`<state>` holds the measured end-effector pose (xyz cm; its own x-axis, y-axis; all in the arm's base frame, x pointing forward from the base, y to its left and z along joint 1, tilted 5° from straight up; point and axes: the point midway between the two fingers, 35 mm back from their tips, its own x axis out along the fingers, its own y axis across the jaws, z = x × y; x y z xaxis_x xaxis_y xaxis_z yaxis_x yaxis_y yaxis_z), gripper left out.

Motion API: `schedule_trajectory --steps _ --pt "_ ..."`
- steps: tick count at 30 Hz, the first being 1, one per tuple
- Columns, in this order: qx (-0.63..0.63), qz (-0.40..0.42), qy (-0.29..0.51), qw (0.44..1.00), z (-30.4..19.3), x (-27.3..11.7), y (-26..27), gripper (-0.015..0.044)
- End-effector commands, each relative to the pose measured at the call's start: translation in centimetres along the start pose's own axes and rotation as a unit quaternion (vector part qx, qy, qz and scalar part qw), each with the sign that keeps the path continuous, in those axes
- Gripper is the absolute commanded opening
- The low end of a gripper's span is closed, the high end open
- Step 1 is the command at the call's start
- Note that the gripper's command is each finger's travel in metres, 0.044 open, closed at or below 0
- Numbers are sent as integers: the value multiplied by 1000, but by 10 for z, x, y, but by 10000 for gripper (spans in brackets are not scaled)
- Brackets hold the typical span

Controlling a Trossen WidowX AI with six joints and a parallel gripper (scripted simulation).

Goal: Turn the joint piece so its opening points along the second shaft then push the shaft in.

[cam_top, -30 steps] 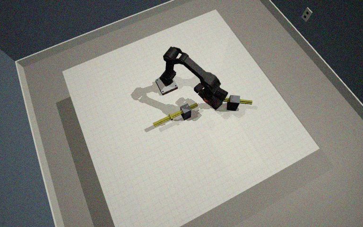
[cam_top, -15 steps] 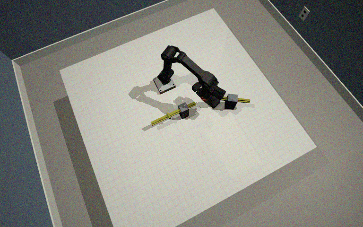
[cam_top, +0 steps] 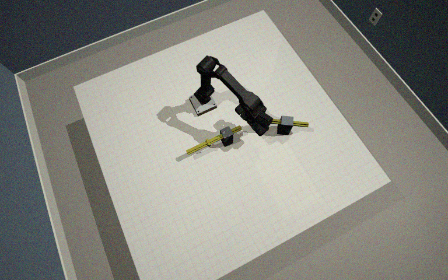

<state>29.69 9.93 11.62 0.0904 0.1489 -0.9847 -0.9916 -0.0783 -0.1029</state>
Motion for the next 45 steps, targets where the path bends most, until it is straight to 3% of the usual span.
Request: schedule_trajectory --steps 1,38,43,45 --pt "12 -2 -34 999 -2 2 1 0" --pt "17 -3 -47 999 -2 3 1 0" --pt "17 -3 -47 999 -2 3 1 131" --pt "17 -3 -47 999 -2 3 1 147"
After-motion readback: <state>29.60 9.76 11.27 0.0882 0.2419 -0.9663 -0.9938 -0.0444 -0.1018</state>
